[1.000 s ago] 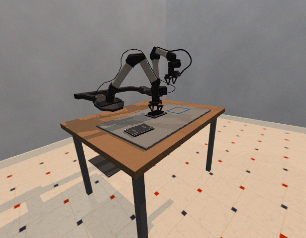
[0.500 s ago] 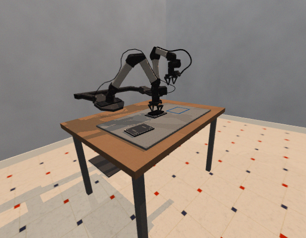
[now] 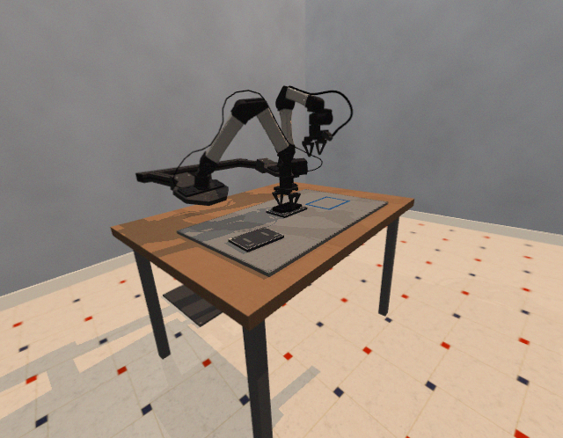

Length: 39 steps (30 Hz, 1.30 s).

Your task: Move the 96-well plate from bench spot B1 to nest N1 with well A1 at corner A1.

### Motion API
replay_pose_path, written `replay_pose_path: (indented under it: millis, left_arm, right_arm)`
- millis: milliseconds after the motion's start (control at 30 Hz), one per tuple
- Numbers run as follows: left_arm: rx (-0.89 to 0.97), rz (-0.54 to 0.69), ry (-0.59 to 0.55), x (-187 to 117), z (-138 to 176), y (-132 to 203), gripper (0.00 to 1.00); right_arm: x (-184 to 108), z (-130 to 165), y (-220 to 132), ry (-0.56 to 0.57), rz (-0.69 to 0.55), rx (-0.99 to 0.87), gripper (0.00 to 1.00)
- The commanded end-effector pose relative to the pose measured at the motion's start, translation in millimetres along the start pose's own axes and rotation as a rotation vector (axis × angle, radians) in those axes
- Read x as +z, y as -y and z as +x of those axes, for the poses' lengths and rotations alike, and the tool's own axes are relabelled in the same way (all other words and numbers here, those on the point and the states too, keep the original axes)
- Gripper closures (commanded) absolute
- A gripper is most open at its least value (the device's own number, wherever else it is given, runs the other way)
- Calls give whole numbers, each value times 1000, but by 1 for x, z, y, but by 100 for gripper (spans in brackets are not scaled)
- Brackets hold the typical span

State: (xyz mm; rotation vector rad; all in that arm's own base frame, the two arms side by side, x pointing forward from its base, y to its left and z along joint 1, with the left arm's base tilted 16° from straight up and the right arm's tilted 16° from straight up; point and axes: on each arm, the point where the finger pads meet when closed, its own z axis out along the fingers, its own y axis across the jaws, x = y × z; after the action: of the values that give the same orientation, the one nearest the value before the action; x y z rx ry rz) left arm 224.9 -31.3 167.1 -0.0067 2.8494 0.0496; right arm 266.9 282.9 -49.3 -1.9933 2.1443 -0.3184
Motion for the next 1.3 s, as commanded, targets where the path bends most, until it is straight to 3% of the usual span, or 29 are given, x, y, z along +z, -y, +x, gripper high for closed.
replay_pose_path:
  millis: [0,400,500,567,1267]
  left_arm:
    - [6,7,2,-2,0,1,0]
    - [6,7,2,-2,0,1,0]
    - [6,7,2,-2,0,1,0]
    - [6,7,2,-2,0,1,0]
    - [6,7,2,-2,0,1,0]
  right_arm:
    - [9,-4,-2,-3,-13,-1,100]
    - [9,-4,-2,-3,-13,-1,100]
    - [3,-3,-8,-16,-22,-12,100]
    - [-18,-11,2,28,8,1,100]
    - [-50,-9,3,24,15,1,100]
